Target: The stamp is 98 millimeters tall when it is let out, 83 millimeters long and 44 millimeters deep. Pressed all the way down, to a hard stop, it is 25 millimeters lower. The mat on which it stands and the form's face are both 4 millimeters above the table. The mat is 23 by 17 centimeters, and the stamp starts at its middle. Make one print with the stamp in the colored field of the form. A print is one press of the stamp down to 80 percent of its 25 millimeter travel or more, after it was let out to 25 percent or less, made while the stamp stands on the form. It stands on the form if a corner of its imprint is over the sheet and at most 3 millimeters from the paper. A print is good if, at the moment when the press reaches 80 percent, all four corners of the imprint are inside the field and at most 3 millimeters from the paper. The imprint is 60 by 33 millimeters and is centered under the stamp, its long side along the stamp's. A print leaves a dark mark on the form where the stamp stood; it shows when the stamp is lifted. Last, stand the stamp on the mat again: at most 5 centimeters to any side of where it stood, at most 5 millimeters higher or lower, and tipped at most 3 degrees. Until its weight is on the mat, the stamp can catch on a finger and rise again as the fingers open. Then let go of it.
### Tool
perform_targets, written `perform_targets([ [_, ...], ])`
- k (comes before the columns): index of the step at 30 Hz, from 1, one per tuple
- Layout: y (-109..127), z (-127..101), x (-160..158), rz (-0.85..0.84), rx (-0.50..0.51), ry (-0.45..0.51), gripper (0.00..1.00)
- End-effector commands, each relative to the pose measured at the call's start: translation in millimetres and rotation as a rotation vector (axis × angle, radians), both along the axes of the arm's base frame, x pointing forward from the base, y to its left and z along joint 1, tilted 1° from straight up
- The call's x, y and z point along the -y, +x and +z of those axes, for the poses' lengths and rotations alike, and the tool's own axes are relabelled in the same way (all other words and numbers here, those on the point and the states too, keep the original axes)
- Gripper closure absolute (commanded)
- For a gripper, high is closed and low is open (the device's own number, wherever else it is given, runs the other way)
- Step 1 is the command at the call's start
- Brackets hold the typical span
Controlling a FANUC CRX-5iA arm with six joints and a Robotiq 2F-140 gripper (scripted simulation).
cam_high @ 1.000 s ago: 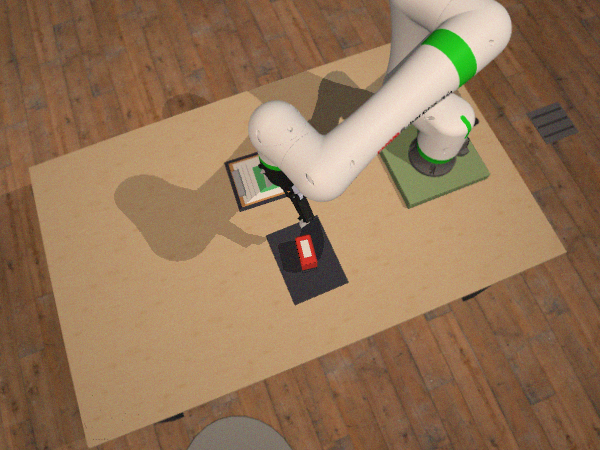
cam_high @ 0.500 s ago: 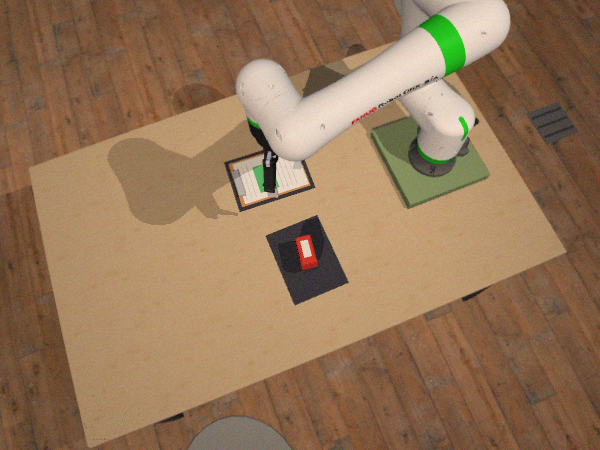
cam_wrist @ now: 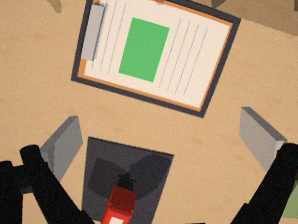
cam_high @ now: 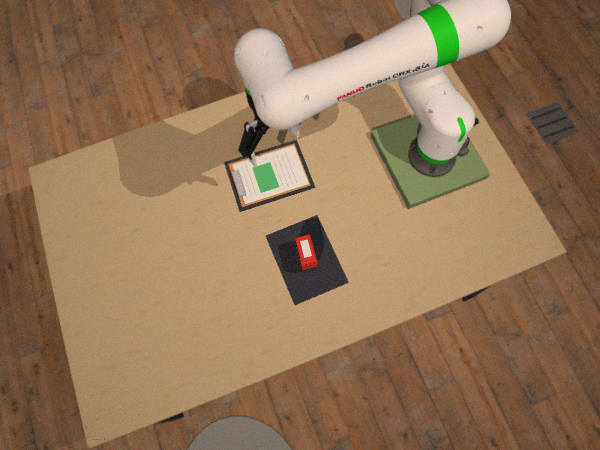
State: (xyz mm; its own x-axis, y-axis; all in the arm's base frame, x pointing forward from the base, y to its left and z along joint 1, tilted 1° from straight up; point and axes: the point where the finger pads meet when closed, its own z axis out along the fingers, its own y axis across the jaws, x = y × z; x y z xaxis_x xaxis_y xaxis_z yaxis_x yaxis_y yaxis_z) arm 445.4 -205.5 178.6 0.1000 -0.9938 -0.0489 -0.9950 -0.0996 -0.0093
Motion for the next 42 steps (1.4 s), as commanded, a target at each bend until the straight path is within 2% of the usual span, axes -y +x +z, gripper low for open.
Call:
perform_targets([
  [1, -4.9, 0.3, 9.4, -0.279, -0.009, -0.008, 0.00],
  [13, -9.2, 0.3, 16.4, -0.874, -0.025, 0.007, 0.00],
  [15, -9.2, 0.3, 16.4, -0.874, -0.025, 0.007, 0.00],
  [16, -9.2, 0.3, 16.4, -1.016, -0.031, 0.009, 0.00],
  [18, -9.2, -0.5, 16.4, -1.095, -0.034, 0.009, 0.00],
  [20, -8.7, -13.4, 16.5, -1.190, -0.038, 0.009, 0.00],
  [24, -9.9, -59.6, 16.2, -1.381, -0.047, 0.005, 0.00],
  [30, -10.3, -64.5, 16.1, -1.668, -0.065, -0.015, 0.00],
  [32, -10.3, -64.5, 16.1, -1.668, -0.065, -0.015, 0.00],
  [33, -10.3, -64.5, 16.1, -1.806, -0.062, -0.035, 0.00],
  [35, -10.3, -64.5, 16.1, -1.862, -0.058, -0.047, 0.00],
  [42, -10.3, -64.5, 16.1, -1.862, -0.058, -0.047, 0.00],
])
